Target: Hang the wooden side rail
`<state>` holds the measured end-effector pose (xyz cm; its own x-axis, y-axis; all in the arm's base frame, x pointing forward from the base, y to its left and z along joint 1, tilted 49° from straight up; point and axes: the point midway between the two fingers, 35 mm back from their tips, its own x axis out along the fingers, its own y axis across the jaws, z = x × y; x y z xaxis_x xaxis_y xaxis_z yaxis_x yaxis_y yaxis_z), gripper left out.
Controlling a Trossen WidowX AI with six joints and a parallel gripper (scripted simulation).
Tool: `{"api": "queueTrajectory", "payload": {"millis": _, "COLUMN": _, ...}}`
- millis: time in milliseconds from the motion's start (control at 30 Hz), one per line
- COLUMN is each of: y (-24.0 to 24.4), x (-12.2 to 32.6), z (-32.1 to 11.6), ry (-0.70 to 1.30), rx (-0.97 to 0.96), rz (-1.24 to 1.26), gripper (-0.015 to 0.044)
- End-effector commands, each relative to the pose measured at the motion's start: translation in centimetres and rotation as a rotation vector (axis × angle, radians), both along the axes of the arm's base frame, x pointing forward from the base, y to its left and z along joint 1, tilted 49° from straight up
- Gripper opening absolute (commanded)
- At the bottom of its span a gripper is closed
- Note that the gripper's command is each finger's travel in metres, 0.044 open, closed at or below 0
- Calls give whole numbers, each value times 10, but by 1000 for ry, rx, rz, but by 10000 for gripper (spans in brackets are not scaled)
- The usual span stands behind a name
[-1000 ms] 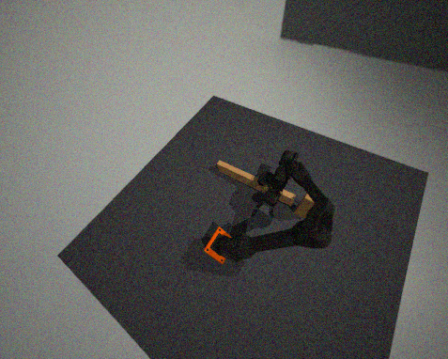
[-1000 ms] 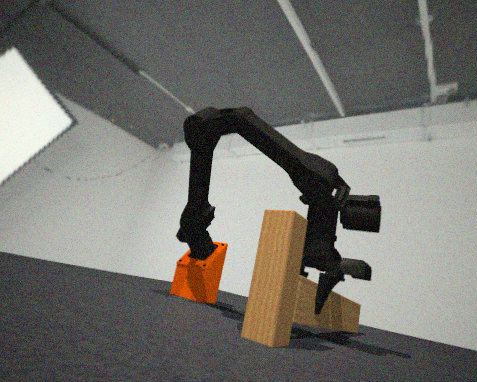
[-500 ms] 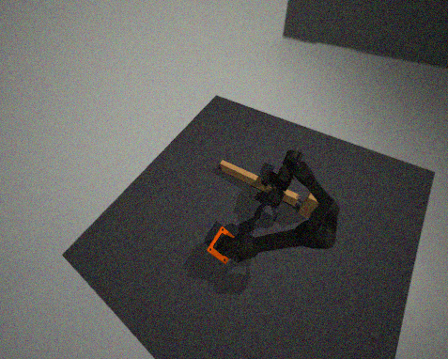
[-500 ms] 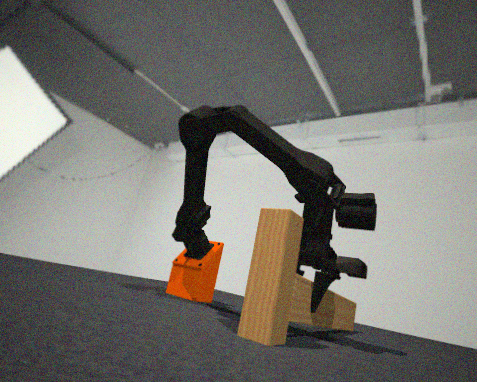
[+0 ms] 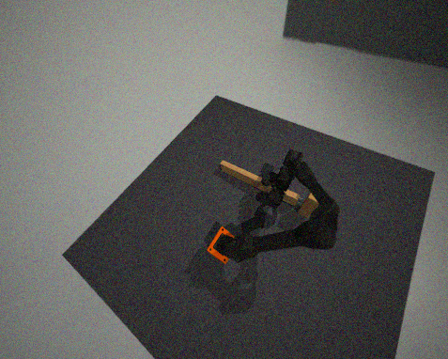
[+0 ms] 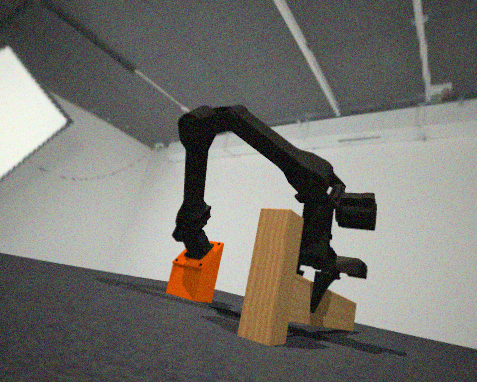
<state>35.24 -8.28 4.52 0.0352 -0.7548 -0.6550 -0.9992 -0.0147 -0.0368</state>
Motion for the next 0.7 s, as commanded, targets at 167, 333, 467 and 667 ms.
{"api": "queueTrajectory", "payload": {"millis": 167, "y": 1, "x": 1, "z": 3, "ry": -4, "rx": -3, "rz": 8, "gripper": 0}}
{"api": "queueTrajectory", "payload": {"millis": 333, "y": 1, "x": 1, "z": 3, "ry": -4, "rx": -3, "rz": 8, "gripper": 0}}
{"api": "queueTrajectory", "payload": {"millis": 467, "y": 0, "x": 1, "z": 4, "ry": -4, "rx": -3, "rz": 8, "gripper": 0}}
{"api": "queueTrajectory", "payload": {"millis": 667, "y": 0, "x": 1, "z": 4, "ry": -4, "rx": -3, "rz": 8, "gripper": 0}}
